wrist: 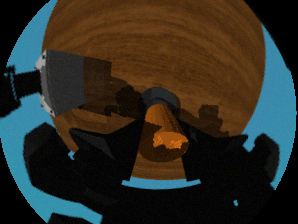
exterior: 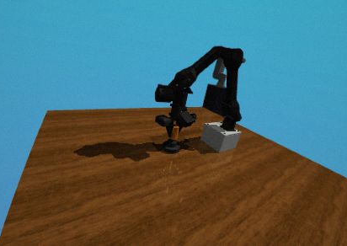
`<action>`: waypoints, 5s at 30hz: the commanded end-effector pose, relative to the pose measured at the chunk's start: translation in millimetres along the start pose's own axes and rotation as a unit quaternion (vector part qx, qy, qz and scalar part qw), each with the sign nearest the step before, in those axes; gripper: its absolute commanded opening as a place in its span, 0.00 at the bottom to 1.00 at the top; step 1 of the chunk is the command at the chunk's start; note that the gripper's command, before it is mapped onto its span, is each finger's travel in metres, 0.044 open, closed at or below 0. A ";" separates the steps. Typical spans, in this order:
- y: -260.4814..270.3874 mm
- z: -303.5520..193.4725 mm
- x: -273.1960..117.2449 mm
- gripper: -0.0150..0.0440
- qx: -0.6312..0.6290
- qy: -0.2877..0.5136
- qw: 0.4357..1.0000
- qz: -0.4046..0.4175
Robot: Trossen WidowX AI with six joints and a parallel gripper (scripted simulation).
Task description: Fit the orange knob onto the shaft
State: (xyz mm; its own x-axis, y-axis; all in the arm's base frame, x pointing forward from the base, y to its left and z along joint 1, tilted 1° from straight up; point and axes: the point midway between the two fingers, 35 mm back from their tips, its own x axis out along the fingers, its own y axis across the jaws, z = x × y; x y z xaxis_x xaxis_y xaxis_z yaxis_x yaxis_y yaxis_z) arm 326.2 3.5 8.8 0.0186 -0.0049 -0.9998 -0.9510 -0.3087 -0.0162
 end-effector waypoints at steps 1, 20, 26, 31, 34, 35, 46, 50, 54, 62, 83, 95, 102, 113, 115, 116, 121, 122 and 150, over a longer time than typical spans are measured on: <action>-0.4 -0.4 0.6 0.25 -0.002 0.001 1.000 0.000; -3.2 -1.4 -4.9 0.25 -0.086 0.001 0.996 0.000; -2.8 -1.1 -2.5 0.25 -0.106 0.001 0.994 0.000; -2.6 -1.1 -1.3 0.25 -0.106 0.001 0.994 0.000; -1.5 -0.7 -1.0 0.25 -0.106 0.001 0.994 0.000; -1.0 -0.6 -1.2 0.25 -0.106 0.001 0.994 0.000; -0.6 -0.5 0.1 0.25 -0.106 0.001 0.994 0.000; -0.9 -0.6 0.6 0.25 -0.106 0.001 0.994 0.000; -1.0 -0.6 -2.2 0.25 -0.106 0.001 0.994 0.000; -2.4 -1.1 -4.8 0.25 -0.149 0.001 0.989 0.000; 0.4 -0.1 -0.9 0.25 -0.210 0.001 0.978 0.000; -0.9 -0.6 0.6 0.25 -0.210 0.001 0.978 0.000; -2.2 -1.1 -4.7 0.25 -0.214 0.001 0.977 0.000; -2.5 -1.0 -2.3 0.25 -0.311 0.001 0.950 0.000; -2.5 -1.0 -1.9 0.25 -0.311 0.001 0.950 0.000; -2.6 -1.0 -1.6 0.25 -0.311 0.001 0.950 0.000; -0.8 -0.4 -1.1 0.25 -0.311 0.001 0.950 0.000; -0.1 -0.2 -1.3 0.25 -0.311 0.001 0.950 0.000; -2.2 -0.9 -4.8 0.25 -0.336 0.001 0.942 0.000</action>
State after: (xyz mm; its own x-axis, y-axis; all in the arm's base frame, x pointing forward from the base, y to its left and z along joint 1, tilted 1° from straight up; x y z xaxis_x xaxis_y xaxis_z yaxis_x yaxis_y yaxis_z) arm 326.0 3.5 10.6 0.0129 -0.0053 -0.9999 -0.5718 -0.8204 -0.0030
